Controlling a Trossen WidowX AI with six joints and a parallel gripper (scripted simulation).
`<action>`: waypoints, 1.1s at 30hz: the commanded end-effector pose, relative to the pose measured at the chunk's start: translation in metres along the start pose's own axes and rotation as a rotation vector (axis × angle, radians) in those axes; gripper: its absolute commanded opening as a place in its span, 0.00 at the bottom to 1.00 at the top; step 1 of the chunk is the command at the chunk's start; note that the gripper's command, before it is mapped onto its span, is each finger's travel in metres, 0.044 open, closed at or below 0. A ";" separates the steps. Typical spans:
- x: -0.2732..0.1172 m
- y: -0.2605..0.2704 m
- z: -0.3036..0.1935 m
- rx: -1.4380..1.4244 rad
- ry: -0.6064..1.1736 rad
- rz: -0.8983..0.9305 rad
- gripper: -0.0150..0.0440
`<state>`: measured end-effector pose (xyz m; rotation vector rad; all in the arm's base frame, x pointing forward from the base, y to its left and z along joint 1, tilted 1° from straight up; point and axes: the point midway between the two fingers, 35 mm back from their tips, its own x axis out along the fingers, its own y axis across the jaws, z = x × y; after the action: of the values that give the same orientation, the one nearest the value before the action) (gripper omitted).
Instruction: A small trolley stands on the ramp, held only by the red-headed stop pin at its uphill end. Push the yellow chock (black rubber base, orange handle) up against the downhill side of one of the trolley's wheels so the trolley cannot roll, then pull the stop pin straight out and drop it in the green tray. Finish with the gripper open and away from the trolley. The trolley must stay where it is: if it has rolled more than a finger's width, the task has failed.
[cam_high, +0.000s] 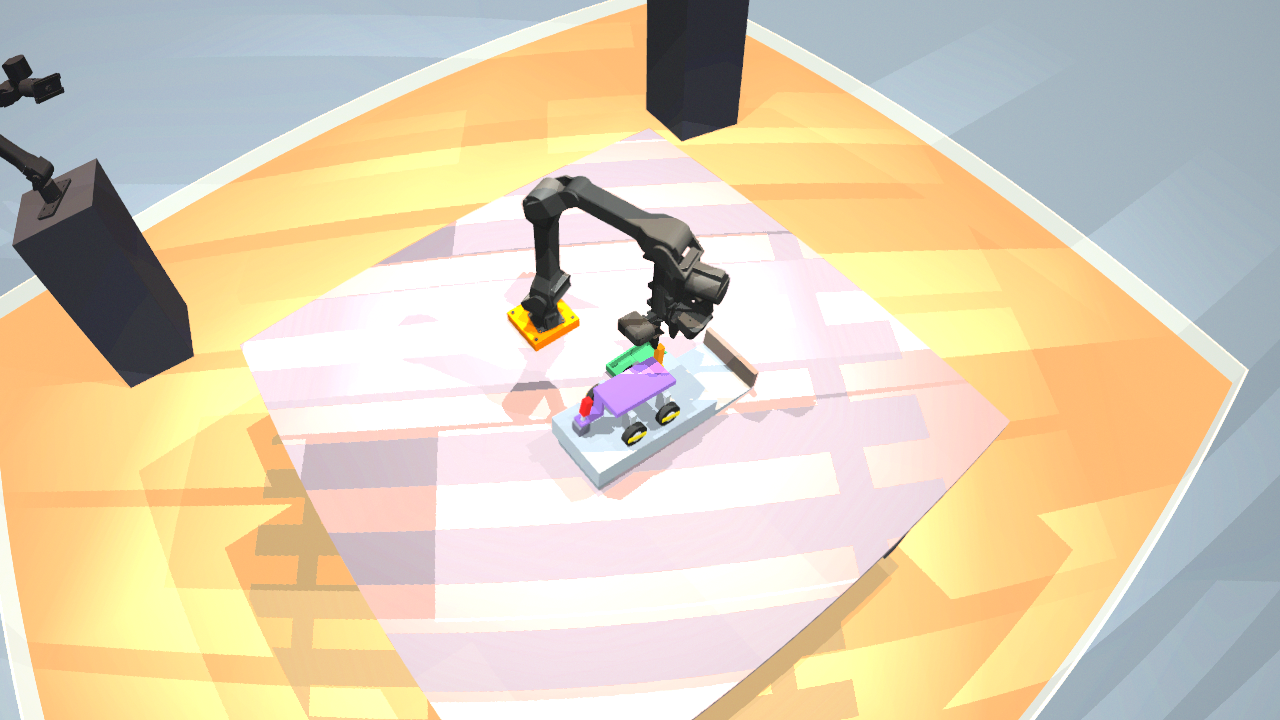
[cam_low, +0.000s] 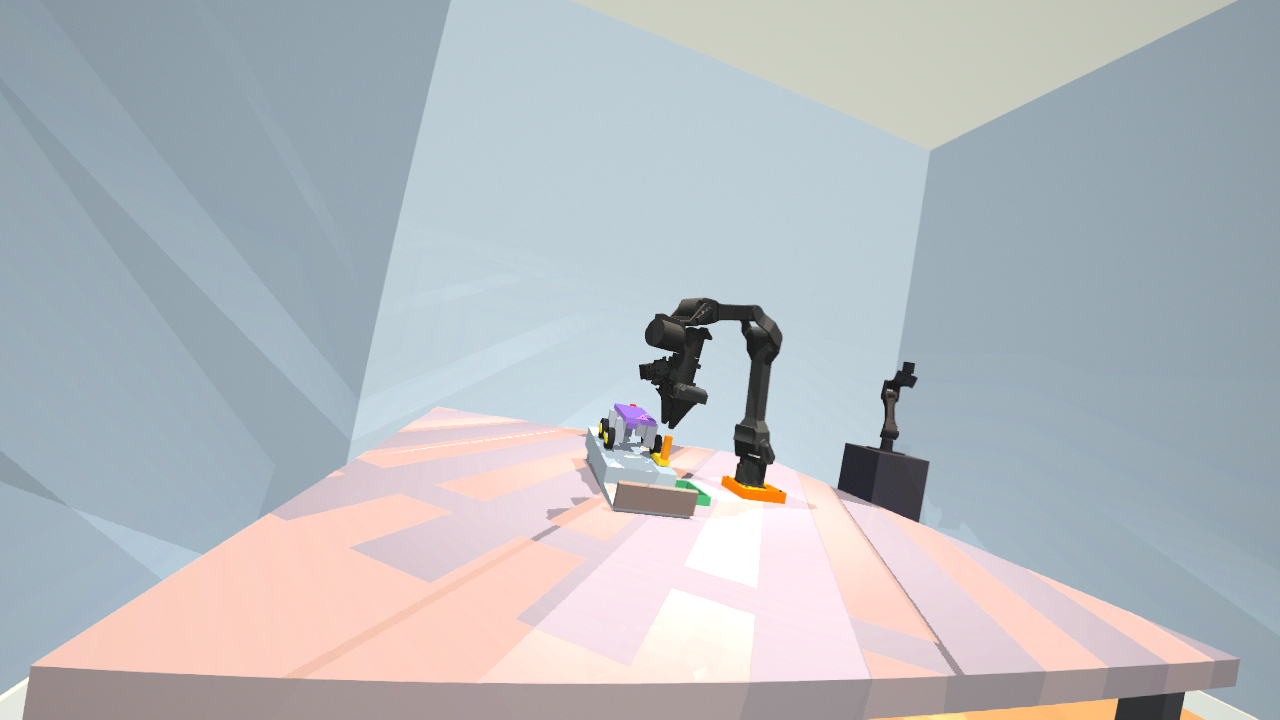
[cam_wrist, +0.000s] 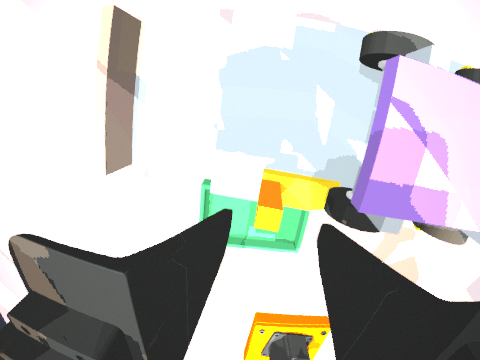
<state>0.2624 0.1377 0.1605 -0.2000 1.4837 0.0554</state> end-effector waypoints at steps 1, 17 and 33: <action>-0.013 -0.004 0.009 -0.057 -0.077 0.012 0.58; -0.018 -0.064 0.027 -0.570 -0.037 -0.087 0.58; -0.024 -0.136 0.032 -1.159 0.095 -0.147 0.58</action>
<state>0.3107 0.0242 0.1968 -1.1567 1.3763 0.7280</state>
